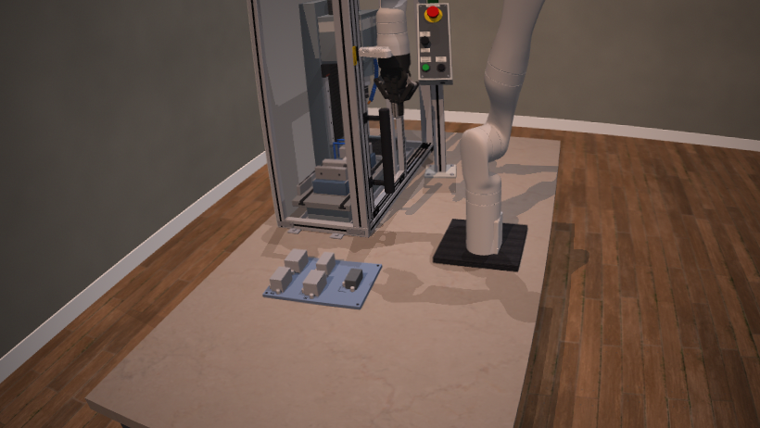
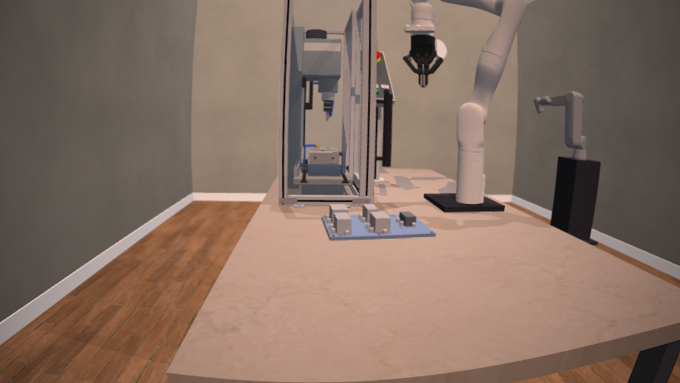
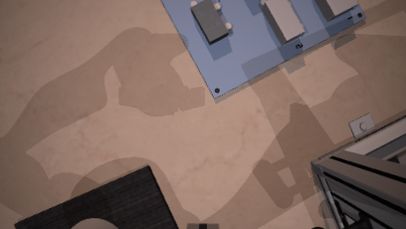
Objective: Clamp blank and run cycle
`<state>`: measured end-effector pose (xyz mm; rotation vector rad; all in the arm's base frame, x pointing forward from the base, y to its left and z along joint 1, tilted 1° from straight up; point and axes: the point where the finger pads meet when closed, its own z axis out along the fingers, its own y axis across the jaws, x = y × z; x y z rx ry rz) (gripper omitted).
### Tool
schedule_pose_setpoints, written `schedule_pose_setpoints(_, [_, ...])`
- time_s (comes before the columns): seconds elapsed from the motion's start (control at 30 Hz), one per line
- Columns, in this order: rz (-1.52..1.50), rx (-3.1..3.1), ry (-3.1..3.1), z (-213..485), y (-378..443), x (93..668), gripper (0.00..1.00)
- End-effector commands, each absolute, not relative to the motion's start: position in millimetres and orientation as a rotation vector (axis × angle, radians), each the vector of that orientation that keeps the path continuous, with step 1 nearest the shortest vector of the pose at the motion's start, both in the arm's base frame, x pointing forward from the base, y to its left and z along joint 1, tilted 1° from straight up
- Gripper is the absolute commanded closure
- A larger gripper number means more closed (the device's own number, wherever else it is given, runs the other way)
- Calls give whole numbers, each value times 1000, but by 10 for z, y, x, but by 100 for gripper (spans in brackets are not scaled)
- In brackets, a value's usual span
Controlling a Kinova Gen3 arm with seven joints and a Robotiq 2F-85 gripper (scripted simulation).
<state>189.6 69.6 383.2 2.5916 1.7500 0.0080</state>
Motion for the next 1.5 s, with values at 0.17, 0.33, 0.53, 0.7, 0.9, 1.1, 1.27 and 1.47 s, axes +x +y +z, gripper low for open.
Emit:
schedule_pose_setpoints(0.17, [11,2474,1914,3823,730,1917,90])
schedule_pose_setpoints(0.33, [11,2474,1914,3823,730,1917,90])
schedule_pose_setpoints(0.53, [8,2237,2184,3823,731,1917,90])
schedule_pose_setpoints(0.7, [8,2237,2184,3823,731,1917,90])
schedule_pose_setpoints(0.9, [8,2237,2184,3823,731,1917,90])
schedule_pose_setpoints(1.1, [5,1972,2426,3823,731,1917,90])
schedule_pose_setpoints(1.27, [5,1972,2426,3823,731,1917,90])
schedule_pose_setpoints(1.47, [5,1972,2426,3823,731,1917,90])
